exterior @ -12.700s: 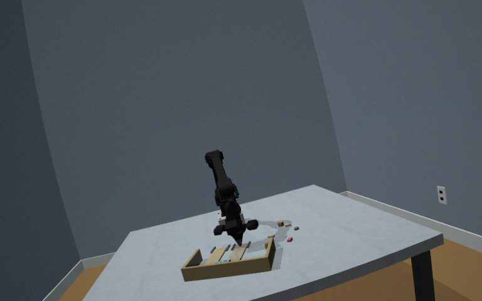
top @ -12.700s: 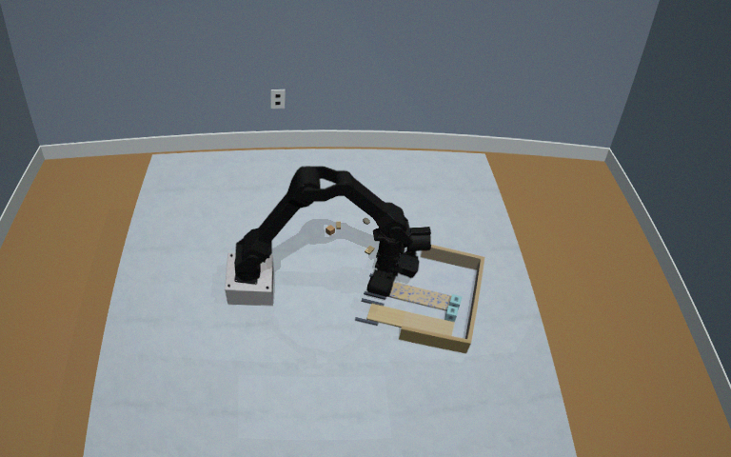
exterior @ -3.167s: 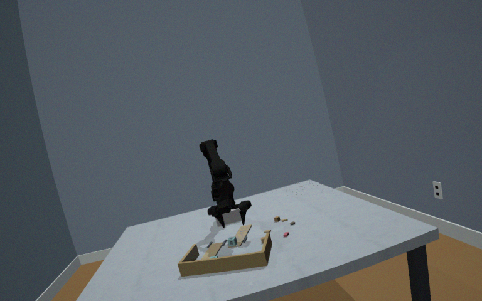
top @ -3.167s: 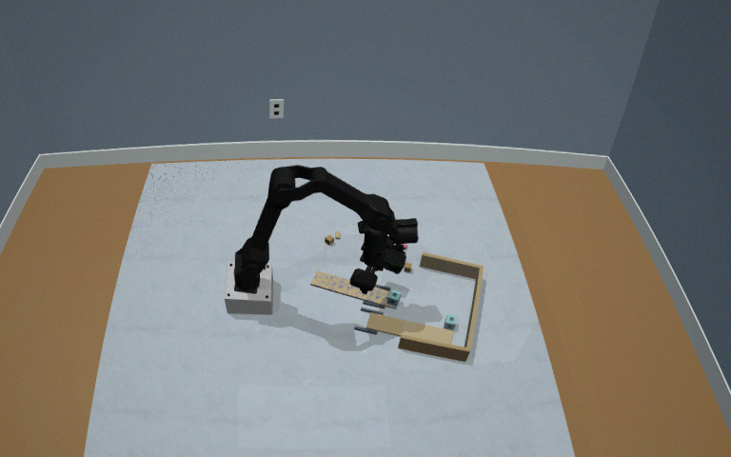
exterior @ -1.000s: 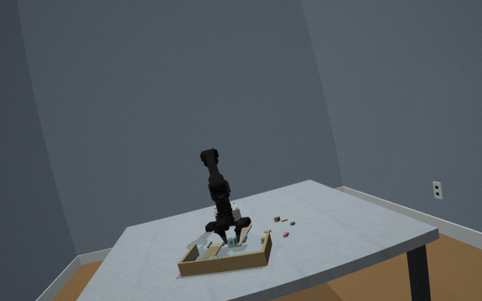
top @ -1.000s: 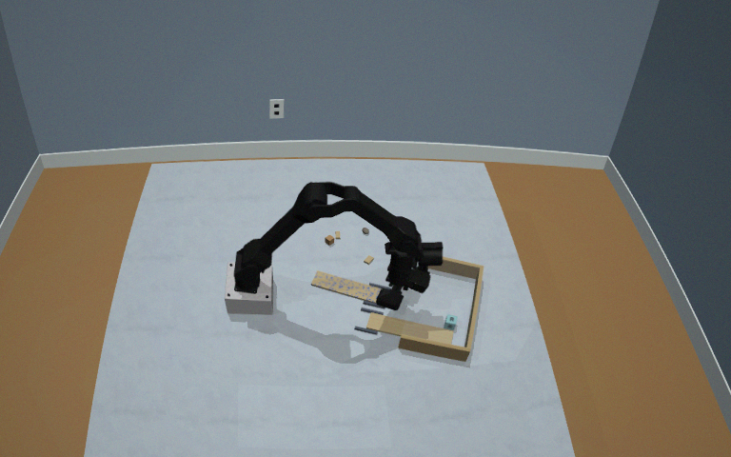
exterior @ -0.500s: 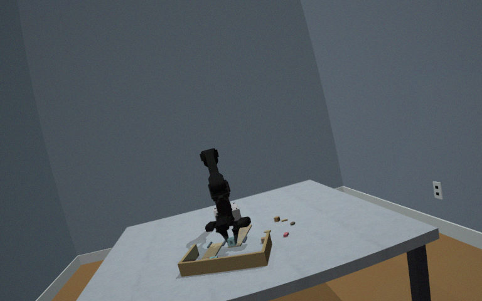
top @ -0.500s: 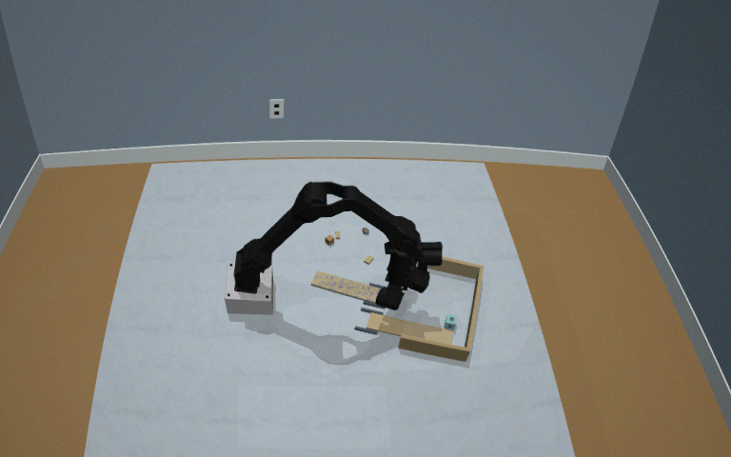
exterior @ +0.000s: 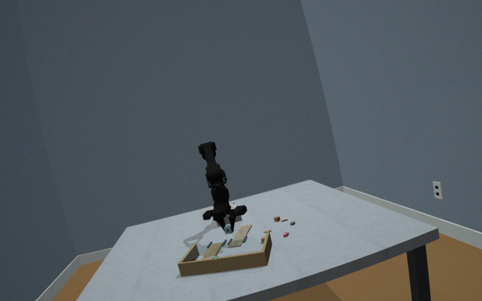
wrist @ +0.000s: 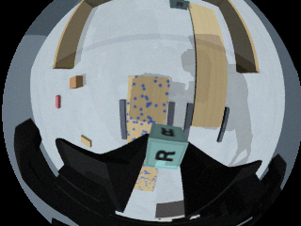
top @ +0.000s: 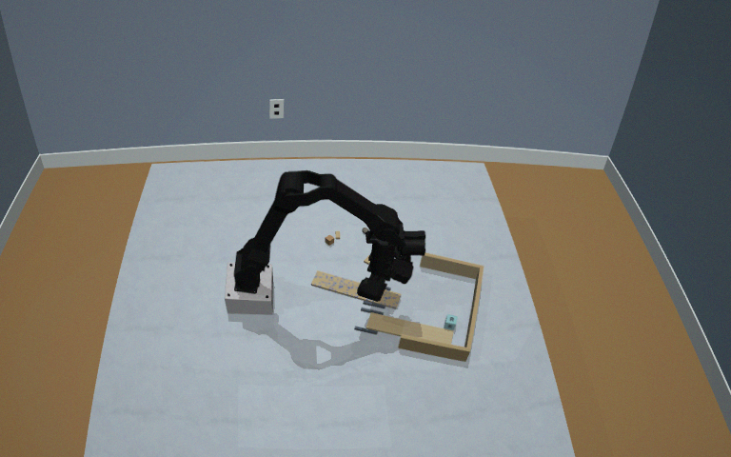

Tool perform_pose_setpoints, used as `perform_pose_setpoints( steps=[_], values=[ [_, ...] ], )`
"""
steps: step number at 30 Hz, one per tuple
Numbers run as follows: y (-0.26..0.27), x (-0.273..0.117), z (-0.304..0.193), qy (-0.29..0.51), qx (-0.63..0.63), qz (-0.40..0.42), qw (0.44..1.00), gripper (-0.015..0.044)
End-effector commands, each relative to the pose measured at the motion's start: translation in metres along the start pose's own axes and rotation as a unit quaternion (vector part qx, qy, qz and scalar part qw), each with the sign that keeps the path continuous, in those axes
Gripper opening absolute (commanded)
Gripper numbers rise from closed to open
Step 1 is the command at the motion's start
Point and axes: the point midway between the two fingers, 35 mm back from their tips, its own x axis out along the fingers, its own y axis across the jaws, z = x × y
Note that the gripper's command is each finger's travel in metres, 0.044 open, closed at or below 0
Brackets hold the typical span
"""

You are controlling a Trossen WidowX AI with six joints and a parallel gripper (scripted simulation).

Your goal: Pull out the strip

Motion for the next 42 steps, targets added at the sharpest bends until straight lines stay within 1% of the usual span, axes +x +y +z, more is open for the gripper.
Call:
perform_pose_setpoints(
  steps=[1, 17, 20, 25, 42],
  values=[
    [-0.002, -0.003, -0.007, 0.002, -0.002, 0.002, 1.0, 0.0],
    [-0.022, -0.003, -0.055, 0.004, -0.002, 0.001, 1.0, 0.0],
    [-0.022, -0.007, -0.055, 0.004, -0.002, 0.001, 1.0, 0.0],
    [-0.022, -0.038, -0.055, 0.004, -0.002, 0.001, 1.0, 0.0],
    [-0.022, -0.039, -0.055, 0.004, -0.002, 0.001, 1.0, 0.0]
  ],
)
